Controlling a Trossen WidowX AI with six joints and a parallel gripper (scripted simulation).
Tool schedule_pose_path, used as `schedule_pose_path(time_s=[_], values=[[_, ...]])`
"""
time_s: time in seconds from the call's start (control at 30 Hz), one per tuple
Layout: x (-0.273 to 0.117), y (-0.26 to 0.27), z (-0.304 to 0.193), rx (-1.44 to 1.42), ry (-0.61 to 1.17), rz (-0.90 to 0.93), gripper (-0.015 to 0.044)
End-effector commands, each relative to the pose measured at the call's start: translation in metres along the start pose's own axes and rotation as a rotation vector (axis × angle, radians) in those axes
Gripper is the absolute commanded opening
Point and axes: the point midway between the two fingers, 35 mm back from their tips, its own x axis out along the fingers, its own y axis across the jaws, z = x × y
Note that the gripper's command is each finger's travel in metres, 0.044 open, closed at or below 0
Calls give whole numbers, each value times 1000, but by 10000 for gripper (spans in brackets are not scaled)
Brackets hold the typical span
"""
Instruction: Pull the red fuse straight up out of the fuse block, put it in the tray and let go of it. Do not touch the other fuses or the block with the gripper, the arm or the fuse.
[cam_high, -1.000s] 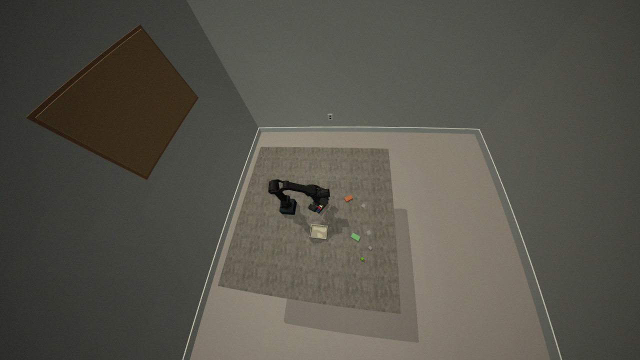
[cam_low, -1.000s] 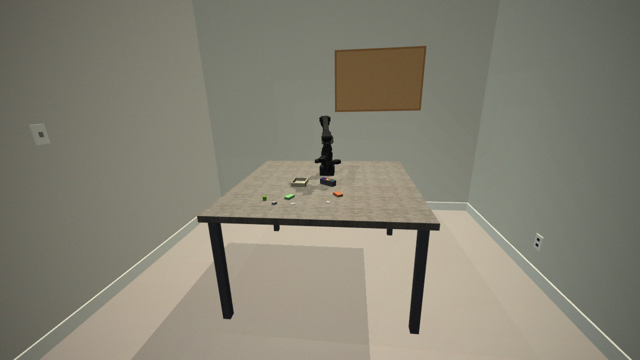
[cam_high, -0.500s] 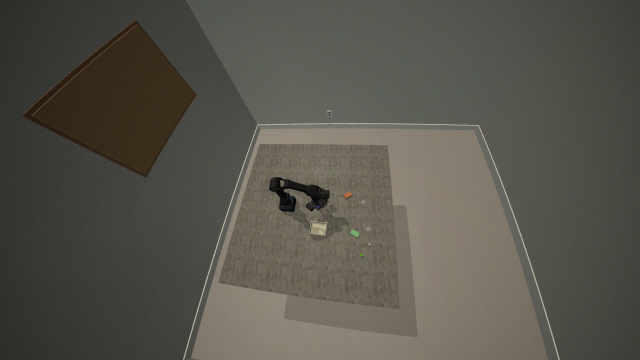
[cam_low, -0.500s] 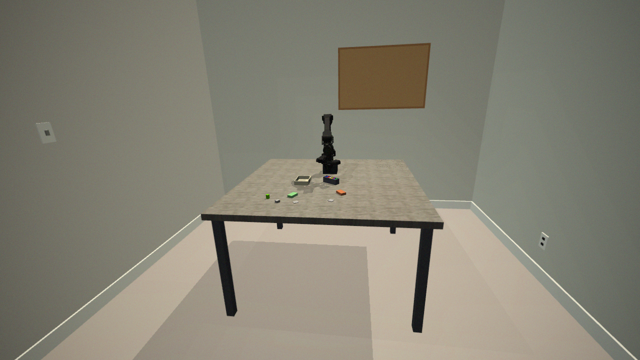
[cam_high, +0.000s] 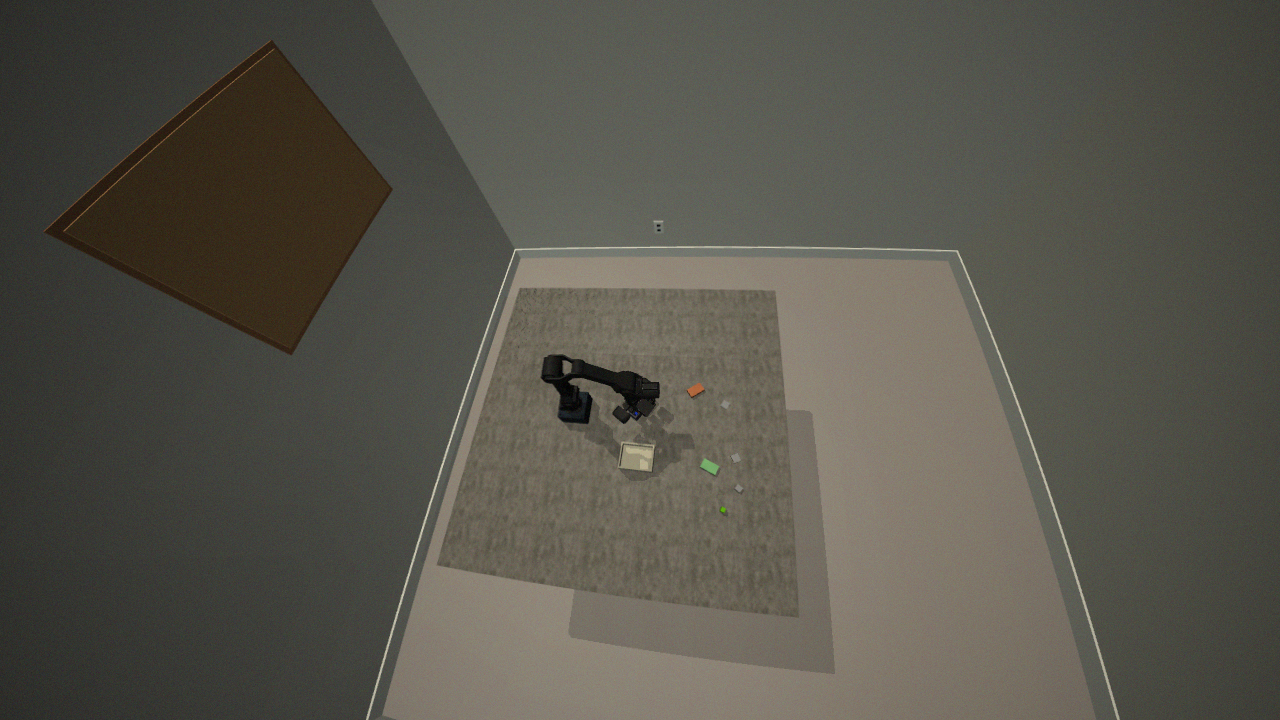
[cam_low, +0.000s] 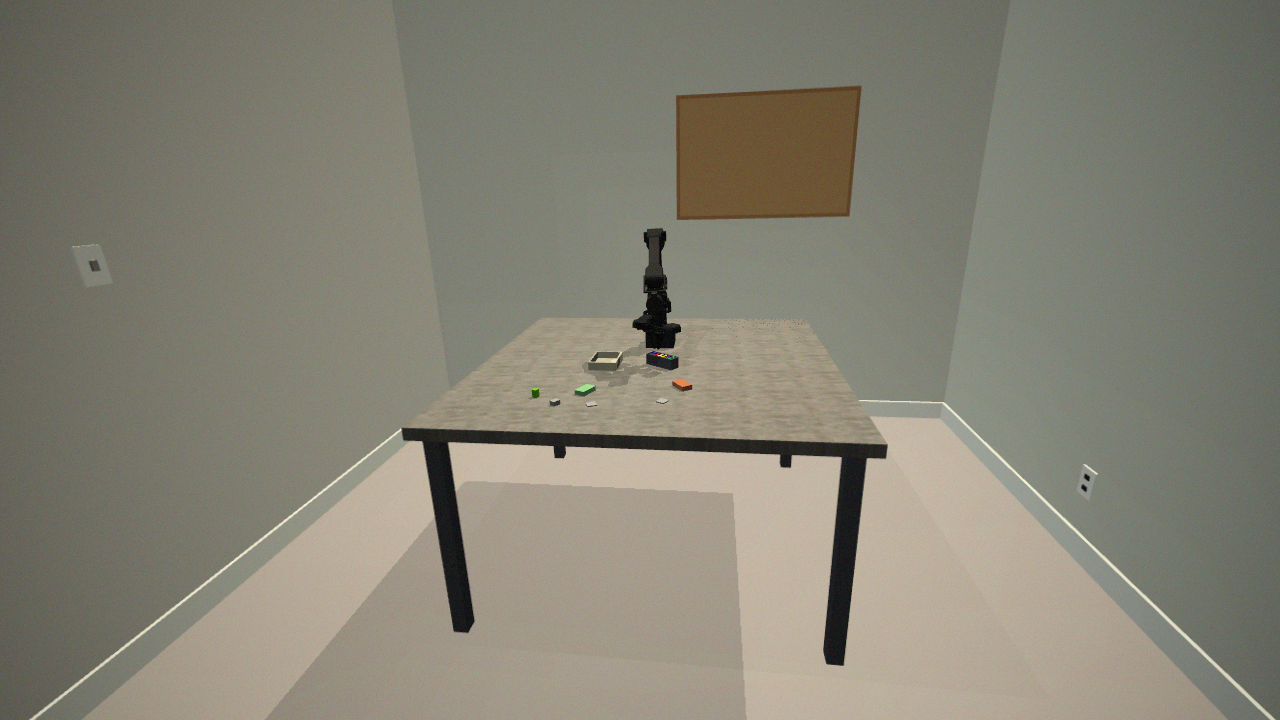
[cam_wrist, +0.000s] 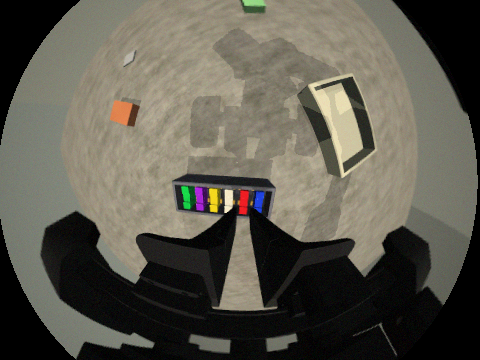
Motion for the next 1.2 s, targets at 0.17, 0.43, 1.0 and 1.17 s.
schedule_pose_path(time_s=[0.17, 0.43, 1.0, 1.17], values=[[11, -1, -1, 4, 4, -8, 61], [16, -1, -1, 4, 4, -8, 61], [21, -1, -1, 4, 4, -8, 61], [25, -1, -1, 4, 4, -8, 61]])
